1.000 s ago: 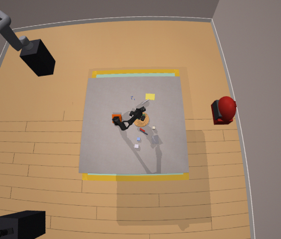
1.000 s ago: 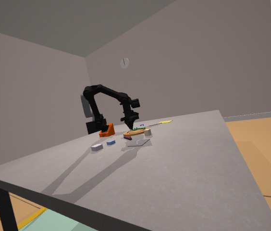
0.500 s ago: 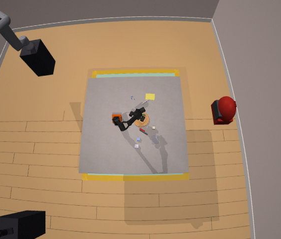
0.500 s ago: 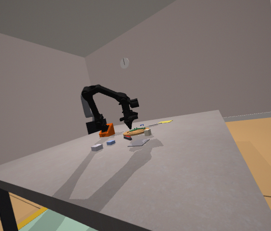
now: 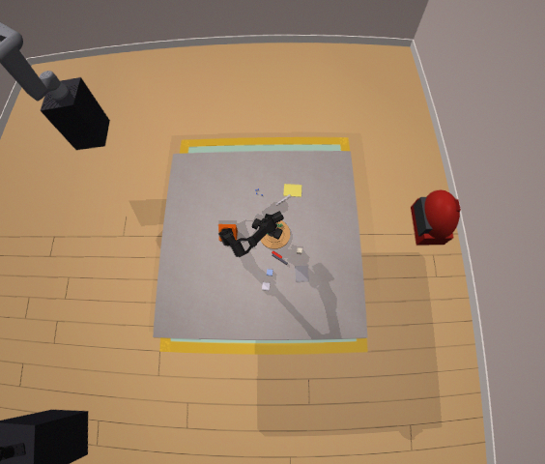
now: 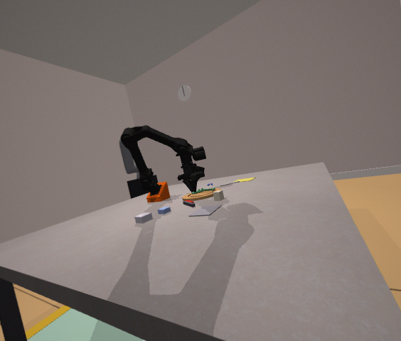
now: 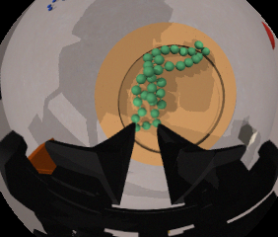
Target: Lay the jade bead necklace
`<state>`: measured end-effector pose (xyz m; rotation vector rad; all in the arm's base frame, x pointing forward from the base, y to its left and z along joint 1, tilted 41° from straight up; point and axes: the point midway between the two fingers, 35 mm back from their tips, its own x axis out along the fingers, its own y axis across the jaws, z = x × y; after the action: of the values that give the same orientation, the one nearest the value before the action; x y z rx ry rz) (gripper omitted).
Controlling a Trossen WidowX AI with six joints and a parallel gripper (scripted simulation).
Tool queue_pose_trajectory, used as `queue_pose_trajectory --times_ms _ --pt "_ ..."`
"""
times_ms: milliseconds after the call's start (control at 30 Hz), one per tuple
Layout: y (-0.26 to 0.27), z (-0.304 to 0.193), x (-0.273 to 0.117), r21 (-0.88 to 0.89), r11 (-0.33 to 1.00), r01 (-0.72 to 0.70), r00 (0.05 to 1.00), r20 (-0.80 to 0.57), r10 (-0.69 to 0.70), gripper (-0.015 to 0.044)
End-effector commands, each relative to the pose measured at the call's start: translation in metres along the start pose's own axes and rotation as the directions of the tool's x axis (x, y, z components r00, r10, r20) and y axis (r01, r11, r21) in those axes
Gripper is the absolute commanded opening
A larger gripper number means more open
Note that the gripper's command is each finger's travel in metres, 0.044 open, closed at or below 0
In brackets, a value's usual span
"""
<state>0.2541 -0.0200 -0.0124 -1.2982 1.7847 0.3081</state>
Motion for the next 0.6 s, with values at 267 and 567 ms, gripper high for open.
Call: queue_pose_trajectory --times_ms 267,567 --pt "0.0014 -0.0013 -0.0058 -0.006 1.000 -0.001 1.000 -0.006 0.001 0.0420" --pt "0.0015 -0.0017 -0.0074 -0.008 1.000 -0.001 1.000 -0.007 0.001 0.0440"
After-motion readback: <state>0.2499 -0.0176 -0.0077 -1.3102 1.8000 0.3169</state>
